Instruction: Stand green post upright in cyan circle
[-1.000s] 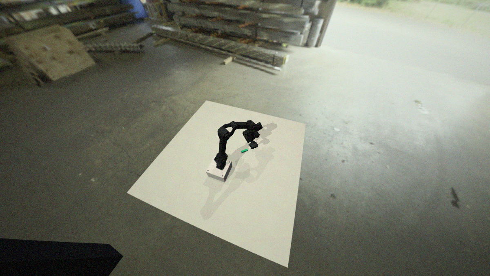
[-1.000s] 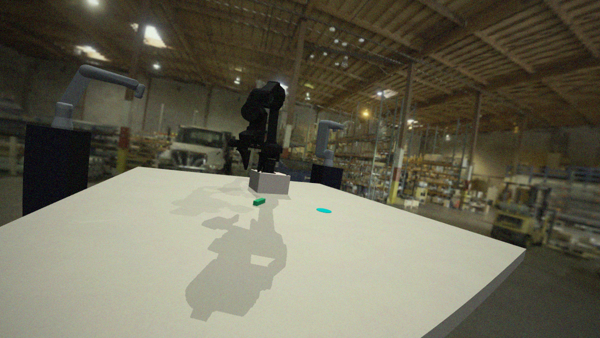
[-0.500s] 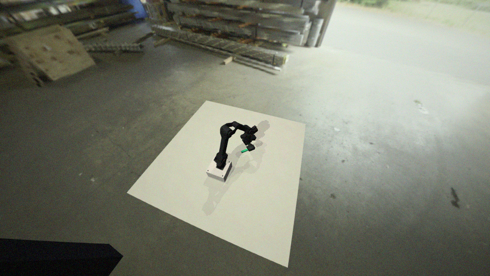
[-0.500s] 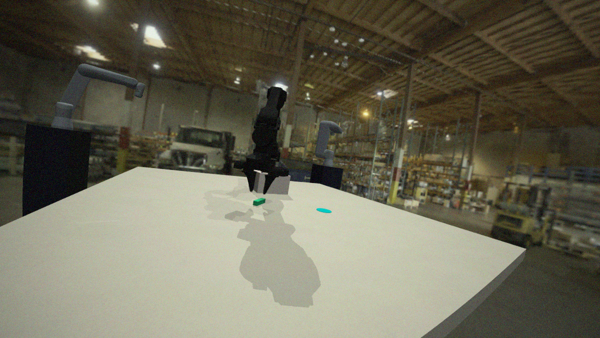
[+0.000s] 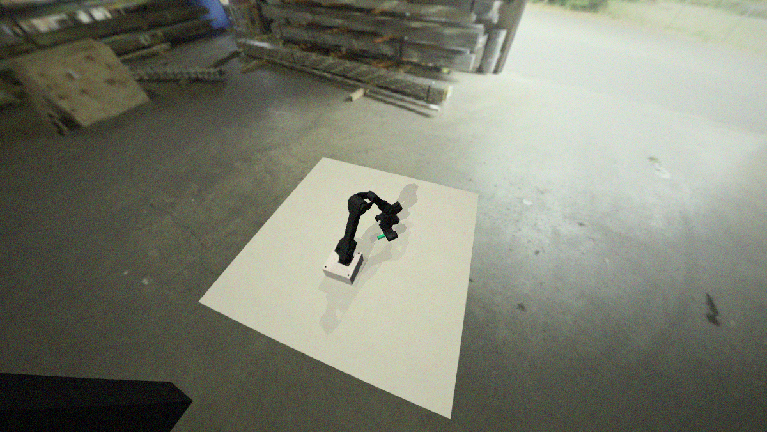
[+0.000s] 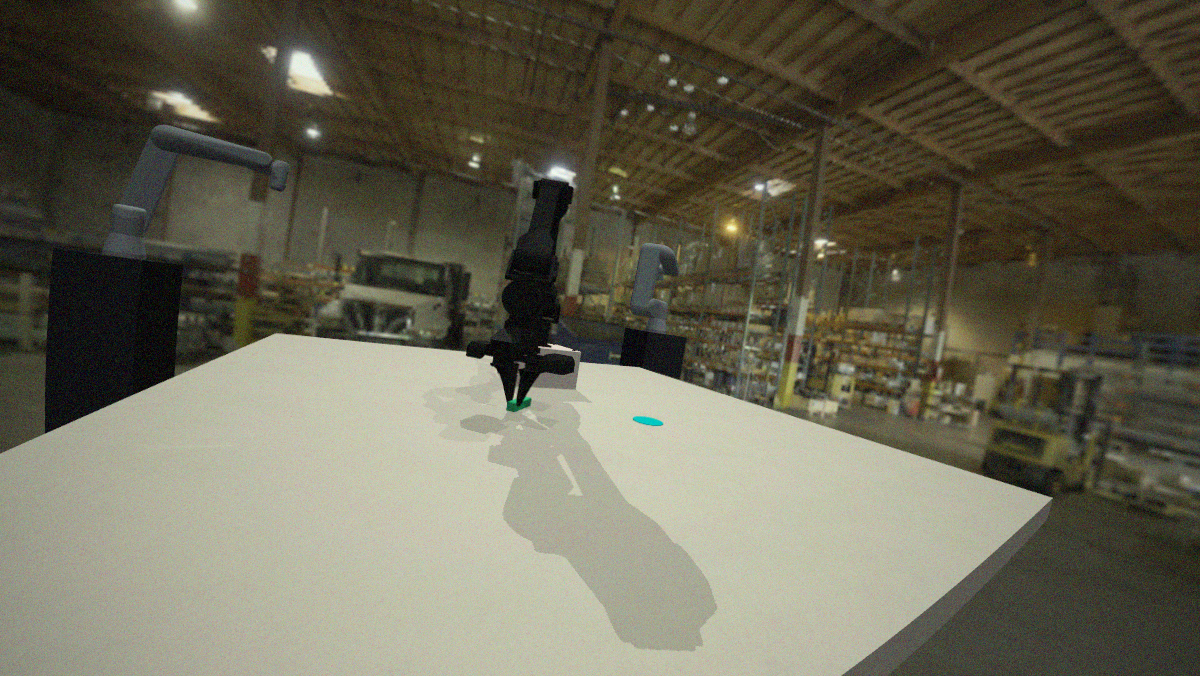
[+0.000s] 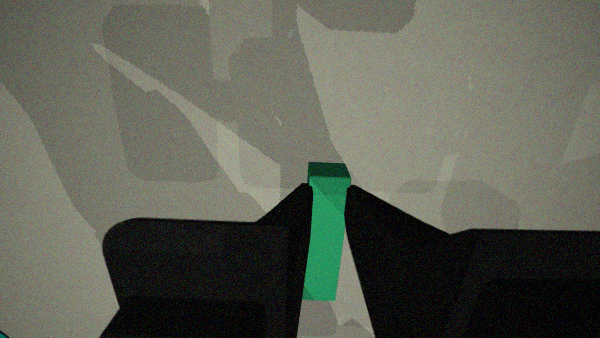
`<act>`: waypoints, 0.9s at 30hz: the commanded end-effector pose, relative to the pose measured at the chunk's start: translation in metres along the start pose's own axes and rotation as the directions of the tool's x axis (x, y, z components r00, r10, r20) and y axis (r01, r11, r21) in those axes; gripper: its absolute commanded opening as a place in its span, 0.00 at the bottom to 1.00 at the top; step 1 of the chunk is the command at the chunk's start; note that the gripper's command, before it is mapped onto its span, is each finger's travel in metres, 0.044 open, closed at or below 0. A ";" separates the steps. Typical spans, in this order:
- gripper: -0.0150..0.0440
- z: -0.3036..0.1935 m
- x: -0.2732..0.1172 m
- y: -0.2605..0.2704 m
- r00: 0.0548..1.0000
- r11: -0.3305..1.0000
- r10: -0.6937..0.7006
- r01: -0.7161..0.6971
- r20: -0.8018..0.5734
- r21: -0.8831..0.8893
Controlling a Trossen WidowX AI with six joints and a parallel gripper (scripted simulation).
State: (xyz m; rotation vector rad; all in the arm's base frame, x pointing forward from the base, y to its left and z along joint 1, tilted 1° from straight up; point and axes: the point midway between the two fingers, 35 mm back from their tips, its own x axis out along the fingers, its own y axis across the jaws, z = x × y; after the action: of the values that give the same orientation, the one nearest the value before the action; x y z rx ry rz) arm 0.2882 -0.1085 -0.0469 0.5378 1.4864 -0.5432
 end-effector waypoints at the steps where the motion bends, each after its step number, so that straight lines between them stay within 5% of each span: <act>1: 0.29 -0.001 0.002 -0.001 1.000 1.000 -0.004 0.004 -0.004 0.003; 27: 0.29 0.004 -0.036 0.004 1.000 1.000 0.008 -0.008 0.009 0.013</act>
State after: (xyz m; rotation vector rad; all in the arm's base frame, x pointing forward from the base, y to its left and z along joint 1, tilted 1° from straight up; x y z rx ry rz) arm 0.2905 -0.1068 -0.0198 0.5478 1.4834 -0.5510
